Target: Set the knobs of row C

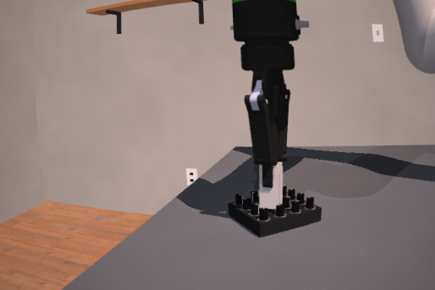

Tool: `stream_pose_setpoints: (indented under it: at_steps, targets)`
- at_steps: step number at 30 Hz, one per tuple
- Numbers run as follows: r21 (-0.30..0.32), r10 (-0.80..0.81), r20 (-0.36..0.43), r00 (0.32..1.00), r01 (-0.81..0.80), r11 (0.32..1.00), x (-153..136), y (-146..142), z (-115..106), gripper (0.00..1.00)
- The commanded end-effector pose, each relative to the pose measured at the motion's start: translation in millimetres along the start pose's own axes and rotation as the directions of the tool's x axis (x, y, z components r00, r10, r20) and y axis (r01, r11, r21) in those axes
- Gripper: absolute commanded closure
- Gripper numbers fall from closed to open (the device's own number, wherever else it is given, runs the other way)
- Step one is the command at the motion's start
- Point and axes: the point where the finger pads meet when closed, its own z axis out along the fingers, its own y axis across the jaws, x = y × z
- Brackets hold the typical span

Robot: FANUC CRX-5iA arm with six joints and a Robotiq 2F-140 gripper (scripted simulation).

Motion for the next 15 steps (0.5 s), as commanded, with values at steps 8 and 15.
stream_pose_setpoints:
  at_steps: [8, 15]
  targets:
    - [0.005, -0.247, 0.004, 0.969, 0.247, 0.969, 0.2, 0.0, -0.1, 0.95]
    - [0.006, -0.413, 0.003, 0.911, 0.413, 0.911, 0.2, 0.0, -0.1, 0.95]
